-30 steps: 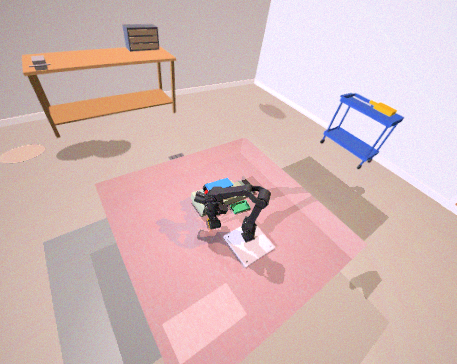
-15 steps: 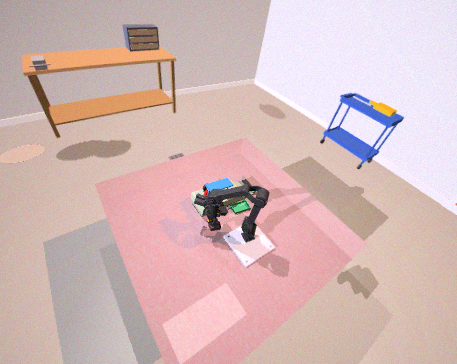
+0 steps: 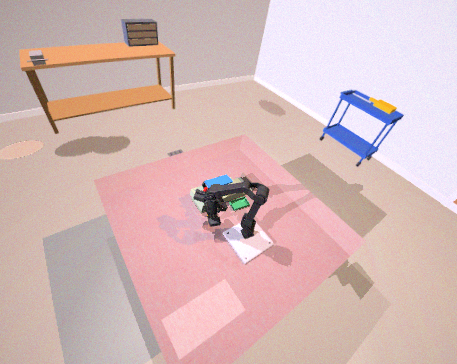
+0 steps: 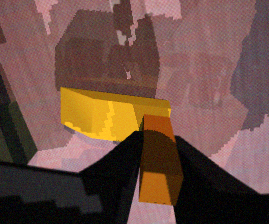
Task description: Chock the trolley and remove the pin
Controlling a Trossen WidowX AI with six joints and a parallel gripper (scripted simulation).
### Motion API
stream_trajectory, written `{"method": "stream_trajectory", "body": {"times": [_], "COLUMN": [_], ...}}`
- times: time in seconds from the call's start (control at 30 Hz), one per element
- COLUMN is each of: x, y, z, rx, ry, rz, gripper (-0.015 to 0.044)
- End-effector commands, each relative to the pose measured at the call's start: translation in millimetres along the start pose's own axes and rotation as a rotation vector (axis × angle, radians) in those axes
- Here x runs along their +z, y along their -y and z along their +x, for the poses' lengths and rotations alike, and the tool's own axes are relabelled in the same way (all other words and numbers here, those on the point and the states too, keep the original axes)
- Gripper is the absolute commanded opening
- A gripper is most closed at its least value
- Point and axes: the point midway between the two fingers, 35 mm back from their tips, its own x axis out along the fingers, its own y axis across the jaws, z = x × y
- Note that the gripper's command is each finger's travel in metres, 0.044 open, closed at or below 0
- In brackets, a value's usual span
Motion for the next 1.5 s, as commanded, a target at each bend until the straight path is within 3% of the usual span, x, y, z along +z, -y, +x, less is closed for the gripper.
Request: {"method": "stream_trajectory", "body": {"times": [0.0, 1.47], "x": [0, 0], "y": [0, 0], "z": [-16, -137], "rx": [0.009, 0.010], "ry": [-0.007, -0.007], "rz": [0.003, 0.003], "gripper": [0.0000, 0.0000]}}
